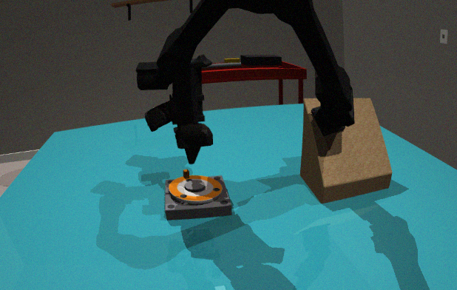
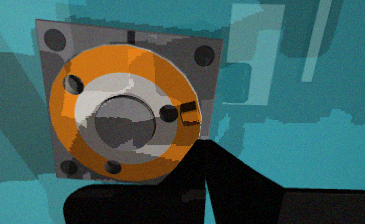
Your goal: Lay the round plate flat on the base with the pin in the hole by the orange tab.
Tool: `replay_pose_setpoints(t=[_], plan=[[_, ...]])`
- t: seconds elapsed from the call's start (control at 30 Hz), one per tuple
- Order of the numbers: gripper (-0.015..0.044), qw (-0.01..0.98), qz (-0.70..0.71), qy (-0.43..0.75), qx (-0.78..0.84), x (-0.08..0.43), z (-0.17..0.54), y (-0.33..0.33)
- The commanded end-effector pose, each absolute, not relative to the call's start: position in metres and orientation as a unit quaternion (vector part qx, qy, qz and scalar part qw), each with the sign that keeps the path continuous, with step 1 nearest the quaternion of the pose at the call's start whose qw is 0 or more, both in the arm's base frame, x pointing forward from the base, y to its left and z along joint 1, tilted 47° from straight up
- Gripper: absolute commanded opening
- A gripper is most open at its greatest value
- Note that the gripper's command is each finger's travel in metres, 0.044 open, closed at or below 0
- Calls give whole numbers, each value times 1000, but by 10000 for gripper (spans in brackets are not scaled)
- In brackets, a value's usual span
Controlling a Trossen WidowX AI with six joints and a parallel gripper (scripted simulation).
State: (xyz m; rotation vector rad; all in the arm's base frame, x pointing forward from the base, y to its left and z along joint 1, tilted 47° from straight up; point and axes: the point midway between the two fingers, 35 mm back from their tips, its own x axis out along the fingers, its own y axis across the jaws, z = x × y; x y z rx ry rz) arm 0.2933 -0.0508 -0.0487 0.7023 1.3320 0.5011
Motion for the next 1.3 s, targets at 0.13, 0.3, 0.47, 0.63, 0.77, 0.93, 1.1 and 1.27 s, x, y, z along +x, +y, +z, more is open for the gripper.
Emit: replay_pose_setpoints(t=[0.13, 0.3, 0.47, 0.63, 0.77, 0.93, 1.1, 1.27], plan=[[0, 696, 227, 601, 322, 293, -62, -37], [0, 696, 227, 601, 322, 298, -61, -38], [0, 696, 227, 601, 322, 304, -61, -39], [0, 696, 227, 600, 322, 311, -60, -39], [0, 696, 227, 600, 322, 317, -58, -38], [0, 696, 227, 600, 322, 325, -55, -36], [0, 696, 228, 600, 322, 331, -51, -35], [0, 696, 228, 600, 322, 336, -46, -34]])
